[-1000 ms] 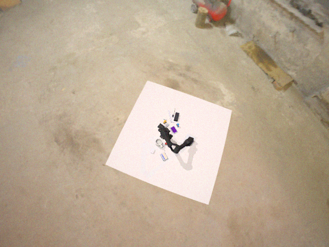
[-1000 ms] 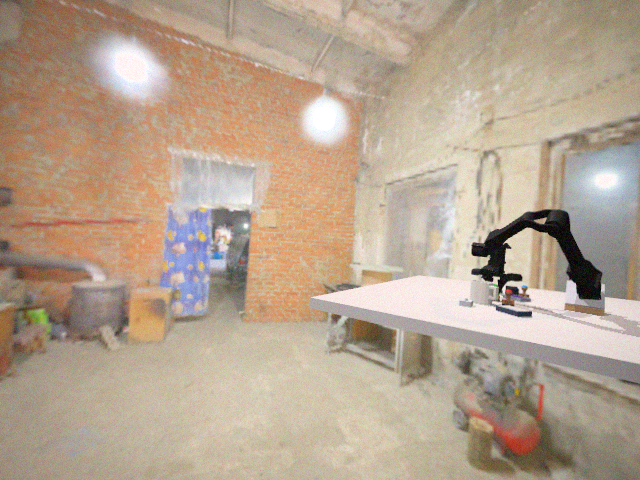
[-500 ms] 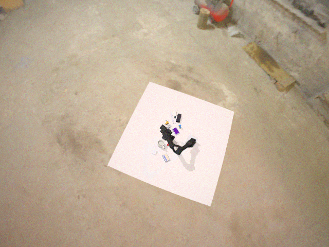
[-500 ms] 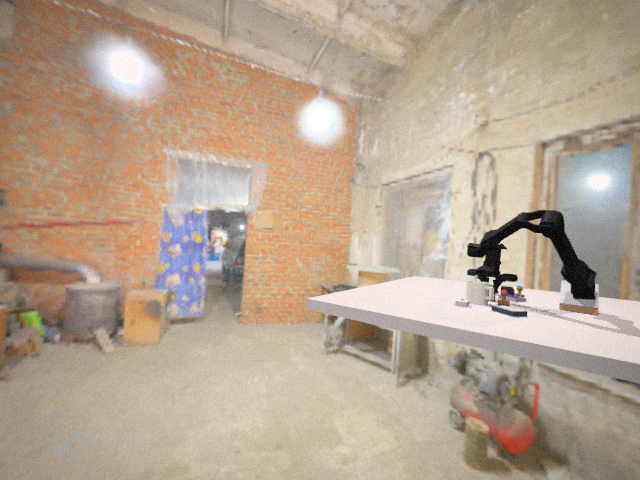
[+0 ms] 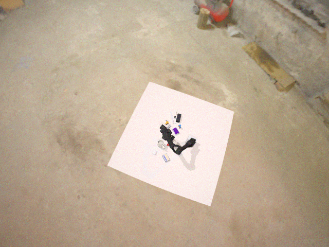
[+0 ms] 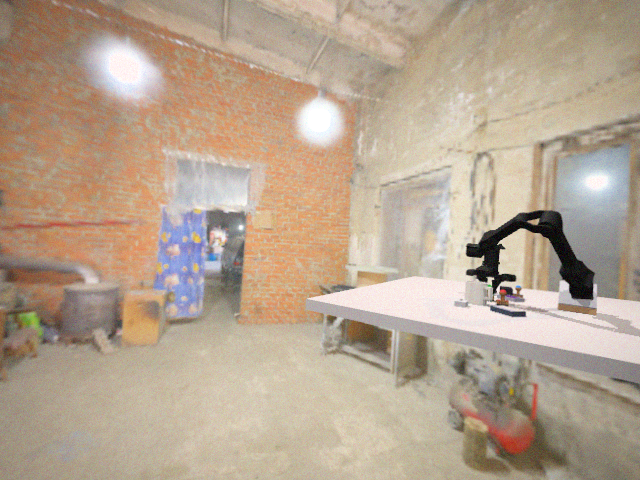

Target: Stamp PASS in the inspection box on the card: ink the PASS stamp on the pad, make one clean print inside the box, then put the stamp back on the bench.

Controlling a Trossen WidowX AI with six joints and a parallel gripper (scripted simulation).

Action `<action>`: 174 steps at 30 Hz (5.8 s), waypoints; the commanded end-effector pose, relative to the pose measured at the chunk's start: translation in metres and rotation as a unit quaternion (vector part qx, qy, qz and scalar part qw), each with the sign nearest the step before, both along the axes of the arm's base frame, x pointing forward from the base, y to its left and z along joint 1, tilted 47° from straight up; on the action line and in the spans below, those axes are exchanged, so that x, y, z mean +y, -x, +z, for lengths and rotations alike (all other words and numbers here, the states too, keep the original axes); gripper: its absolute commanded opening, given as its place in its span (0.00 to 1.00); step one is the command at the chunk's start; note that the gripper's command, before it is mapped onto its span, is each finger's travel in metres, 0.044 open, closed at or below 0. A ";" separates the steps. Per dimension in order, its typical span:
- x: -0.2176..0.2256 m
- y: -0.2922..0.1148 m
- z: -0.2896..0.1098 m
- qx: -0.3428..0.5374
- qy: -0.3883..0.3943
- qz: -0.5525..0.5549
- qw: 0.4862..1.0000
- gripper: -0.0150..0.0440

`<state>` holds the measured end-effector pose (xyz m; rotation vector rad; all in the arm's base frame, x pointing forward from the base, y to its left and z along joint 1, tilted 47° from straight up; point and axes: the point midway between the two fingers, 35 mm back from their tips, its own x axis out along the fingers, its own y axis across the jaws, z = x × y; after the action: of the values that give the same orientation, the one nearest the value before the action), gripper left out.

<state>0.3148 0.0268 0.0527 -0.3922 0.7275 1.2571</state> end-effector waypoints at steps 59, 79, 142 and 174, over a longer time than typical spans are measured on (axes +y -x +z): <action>-0.038 0.004 0.036 0.000 0.000 0.001 1.000 0.25; -0.056 0.042 0.042 0.001 0.003 0.001 1.000 0.25; -0.004 0.112 -0.018 0.001 -0.001 0.003 1.000 0.25; -0.090 0.125 0.063 0.002 0.000 0.003 1.000 0.71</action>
<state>0.1910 -0.0617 0.1143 -0.3966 0.7305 1.2544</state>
